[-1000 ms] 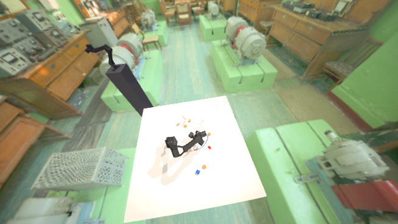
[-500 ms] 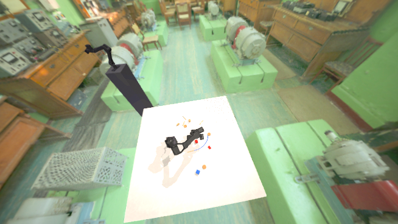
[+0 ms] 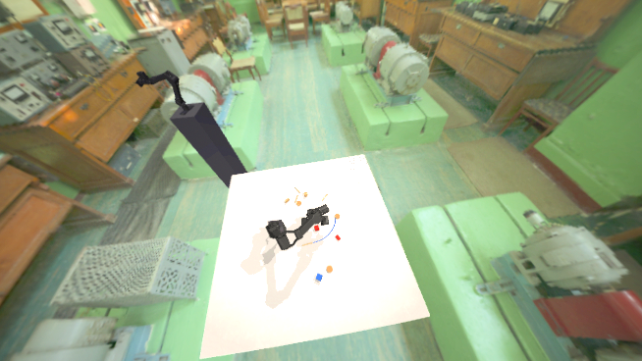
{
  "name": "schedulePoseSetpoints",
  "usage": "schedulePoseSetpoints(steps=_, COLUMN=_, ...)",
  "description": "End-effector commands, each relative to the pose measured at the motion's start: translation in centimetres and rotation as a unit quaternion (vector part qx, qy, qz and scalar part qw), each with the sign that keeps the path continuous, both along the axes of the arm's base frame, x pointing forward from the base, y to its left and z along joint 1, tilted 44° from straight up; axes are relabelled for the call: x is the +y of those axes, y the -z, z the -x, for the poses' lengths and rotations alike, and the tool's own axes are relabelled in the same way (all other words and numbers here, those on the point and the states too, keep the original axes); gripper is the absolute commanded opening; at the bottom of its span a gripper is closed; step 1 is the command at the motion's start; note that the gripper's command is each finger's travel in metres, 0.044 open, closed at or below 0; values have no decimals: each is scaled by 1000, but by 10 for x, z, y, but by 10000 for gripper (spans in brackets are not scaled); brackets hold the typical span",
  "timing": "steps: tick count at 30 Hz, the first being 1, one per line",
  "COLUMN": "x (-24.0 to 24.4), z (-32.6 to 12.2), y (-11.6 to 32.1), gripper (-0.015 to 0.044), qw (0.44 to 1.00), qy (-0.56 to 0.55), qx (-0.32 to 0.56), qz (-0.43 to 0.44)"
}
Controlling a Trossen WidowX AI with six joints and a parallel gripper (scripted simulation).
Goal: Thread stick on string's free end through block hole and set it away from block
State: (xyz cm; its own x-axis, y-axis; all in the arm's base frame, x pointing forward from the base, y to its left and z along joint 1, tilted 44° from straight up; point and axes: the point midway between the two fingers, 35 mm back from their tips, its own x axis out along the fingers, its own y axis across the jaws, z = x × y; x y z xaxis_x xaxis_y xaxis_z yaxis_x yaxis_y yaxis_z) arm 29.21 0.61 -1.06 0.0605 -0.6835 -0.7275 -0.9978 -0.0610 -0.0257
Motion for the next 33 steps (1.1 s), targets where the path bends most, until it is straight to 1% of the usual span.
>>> schedulePoseSetpoints(steps=1, x=0, z=0, y=0, gripper=238, qw=1000, qy=0, qx=0, qz=0)
schedulePoseSetpoints(steps=11, x=0, z=0, y=0, gripper=238, qw=1000, qy=0, qx=0, qz=0)
schedulePoseSetpoints(steps=20, x=0, z=0, y=0, gripper=2, qw=1000, qy=0, qx=0, qz=0)
schedulePoseSetpoints(steps=33, x=0, z=0, y=0, gripper=0, qw=1000, qy=0, qx=0, qz=0)
